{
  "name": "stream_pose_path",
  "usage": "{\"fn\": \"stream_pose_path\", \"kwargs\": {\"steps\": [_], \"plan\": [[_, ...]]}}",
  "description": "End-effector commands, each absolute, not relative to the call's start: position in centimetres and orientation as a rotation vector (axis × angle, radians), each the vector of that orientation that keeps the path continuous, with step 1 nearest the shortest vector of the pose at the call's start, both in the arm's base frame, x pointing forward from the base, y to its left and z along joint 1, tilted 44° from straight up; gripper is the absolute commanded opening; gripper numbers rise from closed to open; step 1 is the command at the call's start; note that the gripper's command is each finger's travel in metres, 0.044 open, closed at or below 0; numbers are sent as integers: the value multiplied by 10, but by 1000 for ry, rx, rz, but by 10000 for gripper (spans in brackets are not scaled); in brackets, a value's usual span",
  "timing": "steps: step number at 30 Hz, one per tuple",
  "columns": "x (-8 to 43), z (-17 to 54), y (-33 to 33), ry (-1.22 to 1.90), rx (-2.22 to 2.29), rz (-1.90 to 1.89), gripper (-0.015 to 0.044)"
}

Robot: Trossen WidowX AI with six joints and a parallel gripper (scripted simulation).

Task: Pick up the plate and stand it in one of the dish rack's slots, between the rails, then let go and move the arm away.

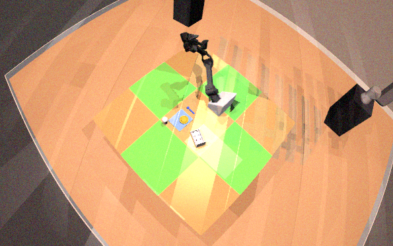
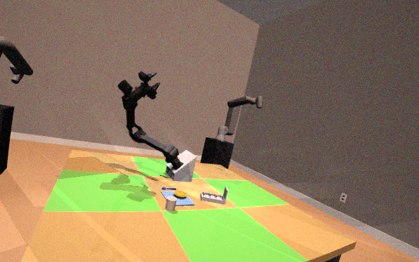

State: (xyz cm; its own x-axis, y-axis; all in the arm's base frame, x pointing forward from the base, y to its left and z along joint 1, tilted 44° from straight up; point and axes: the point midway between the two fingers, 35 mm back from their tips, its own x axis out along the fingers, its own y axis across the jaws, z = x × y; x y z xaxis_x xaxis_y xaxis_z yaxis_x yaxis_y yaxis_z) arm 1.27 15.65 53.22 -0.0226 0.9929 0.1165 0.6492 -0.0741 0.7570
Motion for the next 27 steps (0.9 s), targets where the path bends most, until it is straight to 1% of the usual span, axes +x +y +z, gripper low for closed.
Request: {"fn": "stream_pose_path", "kwargs": {"steps": [1,13,27], "plan": [[14,532,157,1709,1769,913,400],[91,510,172,1470,1855,781,400],[179,463,175,1206,1844,550,400]]}}
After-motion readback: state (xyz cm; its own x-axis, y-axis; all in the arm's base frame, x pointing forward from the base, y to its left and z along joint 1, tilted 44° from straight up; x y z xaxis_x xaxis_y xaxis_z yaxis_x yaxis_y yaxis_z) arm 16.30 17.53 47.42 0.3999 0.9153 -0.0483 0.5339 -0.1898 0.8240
